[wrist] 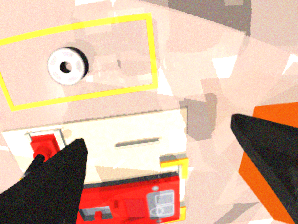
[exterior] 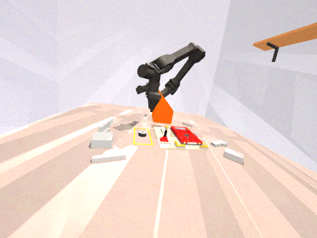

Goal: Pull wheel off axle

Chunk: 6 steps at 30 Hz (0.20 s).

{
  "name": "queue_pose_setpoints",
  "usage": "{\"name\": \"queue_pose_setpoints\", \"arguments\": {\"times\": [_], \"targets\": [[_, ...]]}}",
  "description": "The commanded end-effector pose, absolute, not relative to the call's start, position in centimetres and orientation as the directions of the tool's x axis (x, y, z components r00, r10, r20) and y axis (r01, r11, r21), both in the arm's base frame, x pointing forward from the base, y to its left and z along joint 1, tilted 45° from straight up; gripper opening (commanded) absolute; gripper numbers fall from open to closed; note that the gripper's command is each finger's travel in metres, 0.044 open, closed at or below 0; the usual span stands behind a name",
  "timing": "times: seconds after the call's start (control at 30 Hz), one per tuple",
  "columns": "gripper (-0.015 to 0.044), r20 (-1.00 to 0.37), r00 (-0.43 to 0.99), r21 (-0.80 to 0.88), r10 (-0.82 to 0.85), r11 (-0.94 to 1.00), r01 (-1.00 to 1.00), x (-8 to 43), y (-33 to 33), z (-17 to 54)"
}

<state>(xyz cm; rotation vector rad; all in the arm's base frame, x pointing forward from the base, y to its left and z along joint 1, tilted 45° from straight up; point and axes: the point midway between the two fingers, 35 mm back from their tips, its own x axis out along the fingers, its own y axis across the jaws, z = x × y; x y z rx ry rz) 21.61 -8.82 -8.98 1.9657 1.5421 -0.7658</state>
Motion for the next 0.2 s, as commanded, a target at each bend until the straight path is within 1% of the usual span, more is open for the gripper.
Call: {"name": "queue_pose_setpoints", "arguments": {"times": [0.0,0.17], "targets": [[0.044,-0.709,0.186,0.055,0.68,-0.209,0.976,21.5,-8.78,-8.98],[0.044,-0.709,0.186,0.055,0.68,-0.209,0.976,21.5,-8.78,-8.98]]}}
